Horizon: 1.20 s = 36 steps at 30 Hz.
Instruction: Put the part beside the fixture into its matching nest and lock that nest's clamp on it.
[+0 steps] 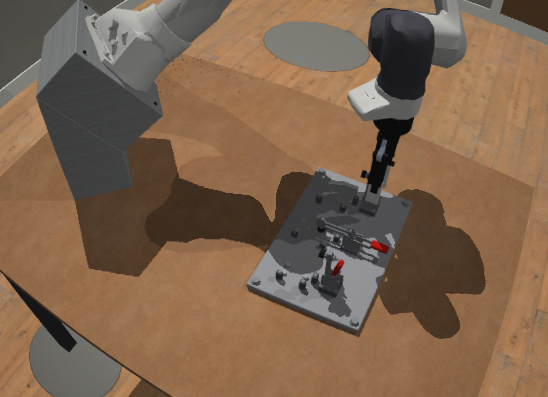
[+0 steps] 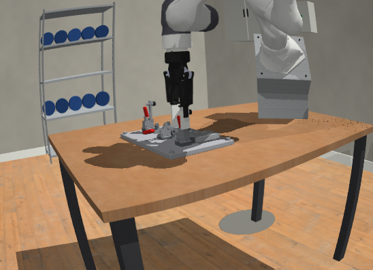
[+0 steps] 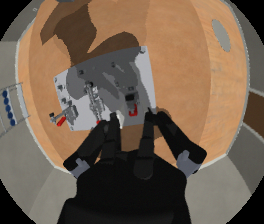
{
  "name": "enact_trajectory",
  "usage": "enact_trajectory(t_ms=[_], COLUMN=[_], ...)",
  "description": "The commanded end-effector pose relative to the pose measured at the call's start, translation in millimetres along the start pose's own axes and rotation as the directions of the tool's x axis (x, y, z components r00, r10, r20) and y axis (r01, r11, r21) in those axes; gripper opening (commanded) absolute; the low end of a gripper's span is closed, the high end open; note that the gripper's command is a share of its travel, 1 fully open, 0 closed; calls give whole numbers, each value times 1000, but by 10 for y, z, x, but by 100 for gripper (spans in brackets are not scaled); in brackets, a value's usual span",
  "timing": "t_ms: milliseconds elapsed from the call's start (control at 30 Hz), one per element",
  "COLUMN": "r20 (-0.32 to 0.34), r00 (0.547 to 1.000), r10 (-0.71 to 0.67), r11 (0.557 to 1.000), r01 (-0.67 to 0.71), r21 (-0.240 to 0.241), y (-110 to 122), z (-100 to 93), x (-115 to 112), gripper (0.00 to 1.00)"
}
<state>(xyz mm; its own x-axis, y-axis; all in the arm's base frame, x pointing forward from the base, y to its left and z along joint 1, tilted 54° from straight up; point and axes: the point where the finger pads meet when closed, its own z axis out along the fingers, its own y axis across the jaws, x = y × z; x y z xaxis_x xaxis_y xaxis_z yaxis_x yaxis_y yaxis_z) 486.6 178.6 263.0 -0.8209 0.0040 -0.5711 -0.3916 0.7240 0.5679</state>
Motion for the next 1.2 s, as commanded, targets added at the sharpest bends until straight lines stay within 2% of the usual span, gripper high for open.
enact_trajectory(t_ms=[0,33,67,1167], r20=[3,3,3,3], r00=[1000,1000,1000,1000], r10=[-9,-9,-9,-9], r11=[1000,1000,1000,1000], r01=[9,9,9,9], r21=[1,1,1,1], y=[-3,-3,-3,-3], z=[3,3,3,3], x=[-11,-11,-11,-11], gripper=[28,28,0,0])
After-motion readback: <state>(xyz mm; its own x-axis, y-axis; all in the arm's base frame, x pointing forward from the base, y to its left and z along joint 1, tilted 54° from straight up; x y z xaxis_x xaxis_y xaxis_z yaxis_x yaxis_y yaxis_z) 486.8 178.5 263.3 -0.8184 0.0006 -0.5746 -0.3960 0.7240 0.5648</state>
